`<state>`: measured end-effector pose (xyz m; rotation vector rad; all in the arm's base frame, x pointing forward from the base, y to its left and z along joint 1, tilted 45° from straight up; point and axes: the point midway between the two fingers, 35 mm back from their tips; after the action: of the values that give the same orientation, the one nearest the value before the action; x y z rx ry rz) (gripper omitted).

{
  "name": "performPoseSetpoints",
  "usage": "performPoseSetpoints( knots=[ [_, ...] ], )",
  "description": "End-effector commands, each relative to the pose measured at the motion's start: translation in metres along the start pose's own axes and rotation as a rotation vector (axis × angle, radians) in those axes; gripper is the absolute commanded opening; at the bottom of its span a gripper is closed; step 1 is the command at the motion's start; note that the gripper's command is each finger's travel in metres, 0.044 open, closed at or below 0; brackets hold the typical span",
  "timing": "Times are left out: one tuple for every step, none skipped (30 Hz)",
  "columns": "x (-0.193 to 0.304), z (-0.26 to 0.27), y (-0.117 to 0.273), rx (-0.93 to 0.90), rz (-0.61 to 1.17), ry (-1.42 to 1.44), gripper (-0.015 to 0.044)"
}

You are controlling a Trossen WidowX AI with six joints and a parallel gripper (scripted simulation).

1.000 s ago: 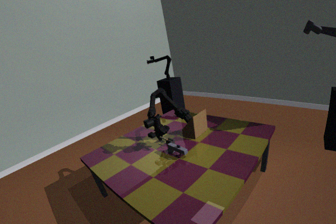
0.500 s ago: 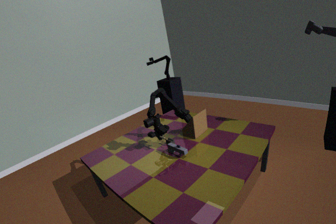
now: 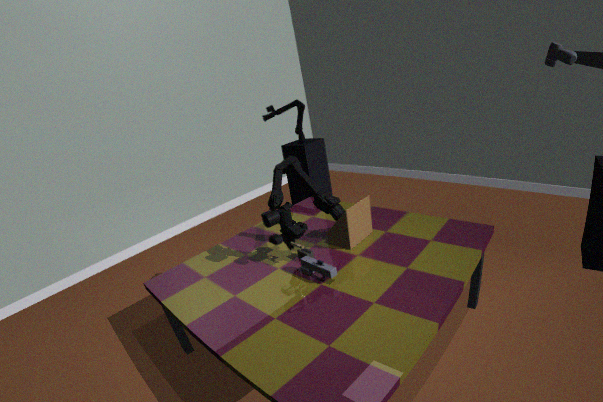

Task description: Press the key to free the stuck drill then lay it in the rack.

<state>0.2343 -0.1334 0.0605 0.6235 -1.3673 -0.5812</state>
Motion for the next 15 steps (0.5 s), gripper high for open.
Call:
performPoseSetpoints(
  knots=[
    [0.0, 0.007, 0.0, 0.003, 0.004, 0.002, 0.0],
    [0.0, 0.009, 0.0, 0.003, 0.004, 0.002, 0.0],
    [0.0, 0.011, 0.0, 0.003, 0.004, 0.002, 0.0],
    [-0.001, 0.013, 0.0, 0.003, 0.004, 0.002, 0.0],
    [-0.001, 0.015, 0.0, 0.003, 0.004, 0.002, 0.0],
    [-0.001, 0.017, 0.0, 0.003, 0.004, 0.002, 0.0],
    [-0.001, 0.019, 0.0, 0.003, 0.004, 0.003, 0.0],
    [-0.001, 0.021, 0.0, 0.003, 0.004, 0.003, 0.0],
    [-0.001, 0.023, 0.0, 0.002, 0.004, 0.003, 0.0],
    [-0.001, 0.025, 0.0, 0.002, 0.004, 0.003, 0.0],
    [-0.001, 0.027, 0.0, 0.002, 0.004, 0.003, 0.0],
    [-0.001, 0.029, 0.0, 0.002, 0.004, 0.003, 0.0],
    [-0.001, 0.031, 0.0, 0.002, 0.004, 0.003, 0.0],
    [-0.001, 0.032, 0.0, 0.002, 0.004, 0.003, 0.0],
    [-0.001, 0.034, 0.0, 0.002, 0.004, 0.003, 0.0]
  ],
)
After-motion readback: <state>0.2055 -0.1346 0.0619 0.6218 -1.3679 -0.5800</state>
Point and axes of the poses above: the point midway between the two fingers, 35 mm back from their tips, its own y axis back along the fingers, its own z axis across the jaws, x = y × z, and after that the axes turned 15 degrees about y, right-handed
